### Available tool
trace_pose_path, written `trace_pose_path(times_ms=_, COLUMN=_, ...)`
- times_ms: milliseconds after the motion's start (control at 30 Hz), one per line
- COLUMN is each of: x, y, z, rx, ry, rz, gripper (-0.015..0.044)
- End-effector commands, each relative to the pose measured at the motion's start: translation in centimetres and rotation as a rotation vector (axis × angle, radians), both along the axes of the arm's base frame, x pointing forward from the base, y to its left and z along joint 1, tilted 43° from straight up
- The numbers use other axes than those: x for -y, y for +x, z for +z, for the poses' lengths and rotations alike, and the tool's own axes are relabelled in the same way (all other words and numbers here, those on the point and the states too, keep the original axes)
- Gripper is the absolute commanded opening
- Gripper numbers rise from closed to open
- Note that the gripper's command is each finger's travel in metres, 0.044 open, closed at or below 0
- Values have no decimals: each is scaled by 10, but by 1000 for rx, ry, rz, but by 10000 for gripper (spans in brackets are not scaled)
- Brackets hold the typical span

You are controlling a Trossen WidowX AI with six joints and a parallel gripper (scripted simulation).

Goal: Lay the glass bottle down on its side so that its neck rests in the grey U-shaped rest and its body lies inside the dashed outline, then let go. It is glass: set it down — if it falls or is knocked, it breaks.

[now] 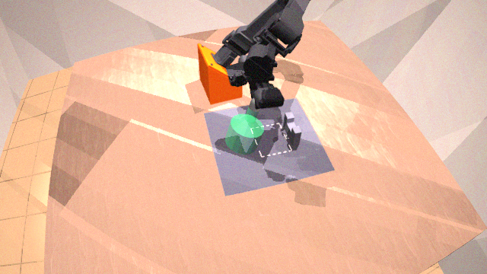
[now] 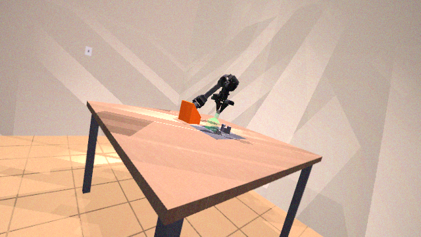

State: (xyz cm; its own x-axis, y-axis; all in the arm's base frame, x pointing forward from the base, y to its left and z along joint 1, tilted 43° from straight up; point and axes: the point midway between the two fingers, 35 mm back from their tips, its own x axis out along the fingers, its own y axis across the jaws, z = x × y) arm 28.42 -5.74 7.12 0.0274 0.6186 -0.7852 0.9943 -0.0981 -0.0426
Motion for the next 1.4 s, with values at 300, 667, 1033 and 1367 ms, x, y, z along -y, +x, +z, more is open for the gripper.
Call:
trace_pose_path(times_ms=300, x=-14, y=2, z=12, rx=-2, ry=-8, rz=1, gripper=124)
trace_pose_path(times_ms=667, x=-22, y=4, z=19, rx=-5, ry=-26, rz=3, gripper=124)
trace_pose_path(times_ms=1033, x=-32, y=5, z=25, rx=-8, ry=-44, rz=4, gripper=124)
trace_pose_path(times_ms=1367, x=-42, y=7, z=31, rx=-12, ry=-59, rz=4, gripper=124)
